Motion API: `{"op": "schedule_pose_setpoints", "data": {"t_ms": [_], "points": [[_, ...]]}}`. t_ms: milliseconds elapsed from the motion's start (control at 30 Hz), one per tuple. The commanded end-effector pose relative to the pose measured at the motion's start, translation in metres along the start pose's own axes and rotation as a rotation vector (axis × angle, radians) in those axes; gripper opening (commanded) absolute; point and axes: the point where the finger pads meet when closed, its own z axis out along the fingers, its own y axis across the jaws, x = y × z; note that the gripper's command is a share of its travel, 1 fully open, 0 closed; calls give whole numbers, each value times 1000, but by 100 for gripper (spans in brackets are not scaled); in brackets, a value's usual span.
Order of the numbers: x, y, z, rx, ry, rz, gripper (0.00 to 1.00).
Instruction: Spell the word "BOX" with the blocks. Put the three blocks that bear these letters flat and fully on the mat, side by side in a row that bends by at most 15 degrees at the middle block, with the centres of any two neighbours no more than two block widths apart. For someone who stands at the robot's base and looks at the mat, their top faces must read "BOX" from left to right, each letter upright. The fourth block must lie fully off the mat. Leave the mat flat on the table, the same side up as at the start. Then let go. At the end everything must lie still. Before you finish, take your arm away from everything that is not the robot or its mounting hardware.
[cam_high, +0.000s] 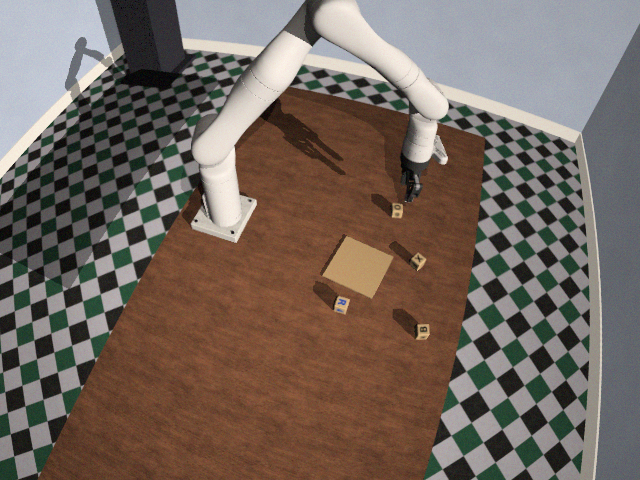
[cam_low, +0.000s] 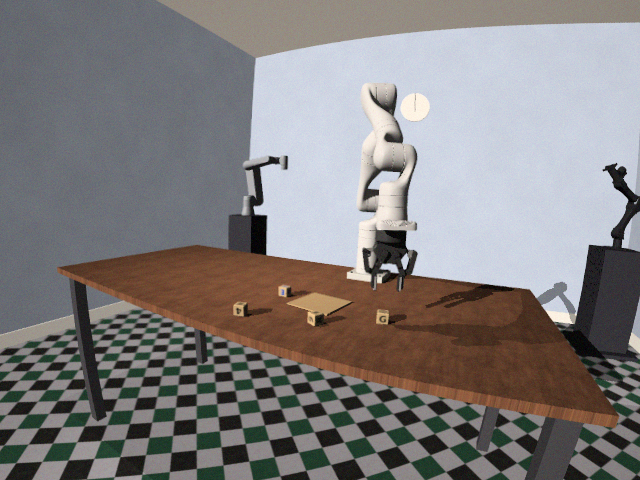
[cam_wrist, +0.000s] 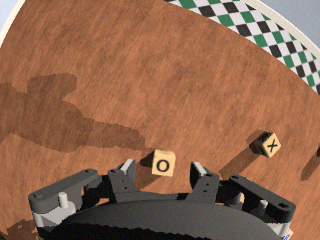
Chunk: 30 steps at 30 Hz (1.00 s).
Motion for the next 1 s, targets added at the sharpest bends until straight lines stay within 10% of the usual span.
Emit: {"op": "schedule_pose_setpoints", "data": {"t_ms": [0, 967], "points": [[1, 0, -1, 0, 2, 0, 100], [-6, 1, 2, -2, -13, 294, 100]]}}
